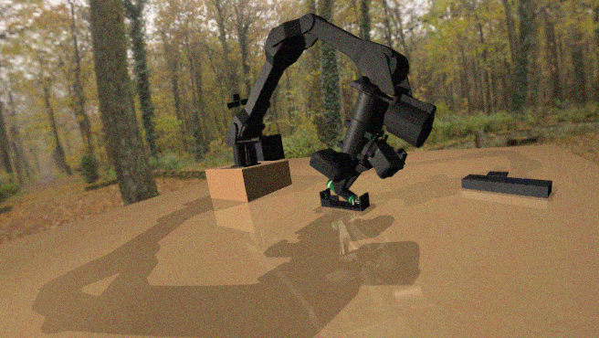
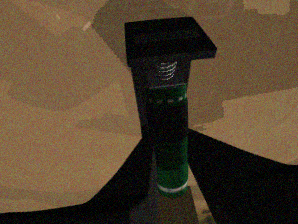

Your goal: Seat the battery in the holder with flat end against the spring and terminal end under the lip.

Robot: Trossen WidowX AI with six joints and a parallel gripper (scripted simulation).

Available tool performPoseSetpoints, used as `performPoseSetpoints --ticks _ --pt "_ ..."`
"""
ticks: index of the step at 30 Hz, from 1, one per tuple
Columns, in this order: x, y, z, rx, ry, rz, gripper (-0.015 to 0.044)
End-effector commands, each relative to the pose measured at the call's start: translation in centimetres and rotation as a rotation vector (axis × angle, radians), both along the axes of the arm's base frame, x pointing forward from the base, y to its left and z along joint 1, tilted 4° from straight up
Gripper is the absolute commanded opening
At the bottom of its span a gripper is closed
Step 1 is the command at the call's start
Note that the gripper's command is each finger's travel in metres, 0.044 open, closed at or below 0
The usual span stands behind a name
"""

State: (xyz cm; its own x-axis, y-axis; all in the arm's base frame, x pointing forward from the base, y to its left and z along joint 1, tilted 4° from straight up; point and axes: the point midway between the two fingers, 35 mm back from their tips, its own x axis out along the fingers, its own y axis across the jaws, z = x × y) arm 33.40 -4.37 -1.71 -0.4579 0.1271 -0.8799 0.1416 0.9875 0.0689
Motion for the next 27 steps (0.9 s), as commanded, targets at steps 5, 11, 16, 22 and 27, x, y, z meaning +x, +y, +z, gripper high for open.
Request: performPoseSetpoints --ticks 5,11,16,22,27 --pt "0.6 -0.1 -0.2 0.0 -0.001 0.007 0.0061" --pt "0.9 -0.1 -0.2 -0.001 0.0 0.008 0.0061" --pt "1.2 -0.2 -0.2 -0.001 0.0 0.008 0.0061" --pt "1.4 -0.2 -0.2 -0.002 -0.001 0.009 0.0061" --pt "1.4 -0.2 -0.2 -0.004 -0.011 0.008 0.0061"
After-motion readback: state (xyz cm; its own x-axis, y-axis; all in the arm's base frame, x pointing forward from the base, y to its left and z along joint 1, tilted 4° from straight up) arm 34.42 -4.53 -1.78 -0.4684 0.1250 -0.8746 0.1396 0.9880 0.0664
